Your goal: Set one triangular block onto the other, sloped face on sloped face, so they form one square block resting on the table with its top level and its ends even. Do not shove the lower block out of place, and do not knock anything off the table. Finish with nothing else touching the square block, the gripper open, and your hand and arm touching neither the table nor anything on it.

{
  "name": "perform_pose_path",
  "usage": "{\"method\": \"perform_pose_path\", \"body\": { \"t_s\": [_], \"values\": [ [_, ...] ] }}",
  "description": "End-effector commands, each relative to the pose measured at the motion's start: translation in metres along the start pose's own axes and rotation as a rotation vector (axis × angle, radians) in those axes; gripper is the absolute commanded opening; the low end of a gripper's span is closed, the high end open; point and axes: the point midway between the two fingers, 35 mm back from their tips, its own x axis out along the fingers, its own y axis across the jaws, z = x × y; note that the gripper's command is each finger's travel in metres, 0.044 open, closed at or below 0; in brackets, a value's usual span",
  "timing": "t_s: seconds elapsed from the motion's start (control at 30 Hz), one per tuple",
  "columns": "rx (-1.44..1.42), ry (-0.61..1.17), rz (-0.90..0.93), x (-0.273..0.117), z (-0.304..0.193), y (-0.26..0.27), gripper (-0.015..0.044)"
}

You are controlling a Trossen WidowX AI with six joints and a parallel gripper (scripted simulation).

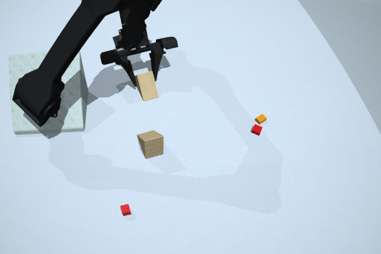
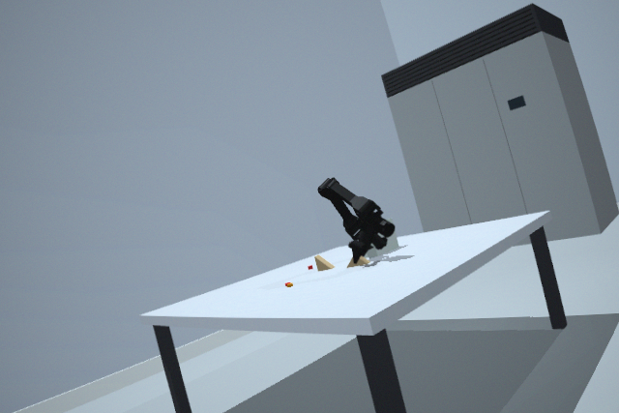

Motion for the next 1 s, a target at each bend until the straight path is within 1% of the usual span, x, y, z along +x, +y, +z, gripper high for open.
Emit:
{"method": "perform_pose_path", "body": {
  "t_s": [0.0,0.17,0.3,0.33,0.97],
  "values": [
    [0.0,0.0,0.001,0.0,0.0,0.0,0.0145],
    [0.0,0.0,0.001,0.0,0.0,0.0,0.0111],
    [0.0,-0.001,0.0,-0.001,0.0,0.0,0.0006],
    [0.0,-0.003,-0.002,-0.003,-0.002,0.0,0.0],
    [-0.018,-0.073,-0.076,-0.077,-0.054,0.001,0.0]
  ]
}}
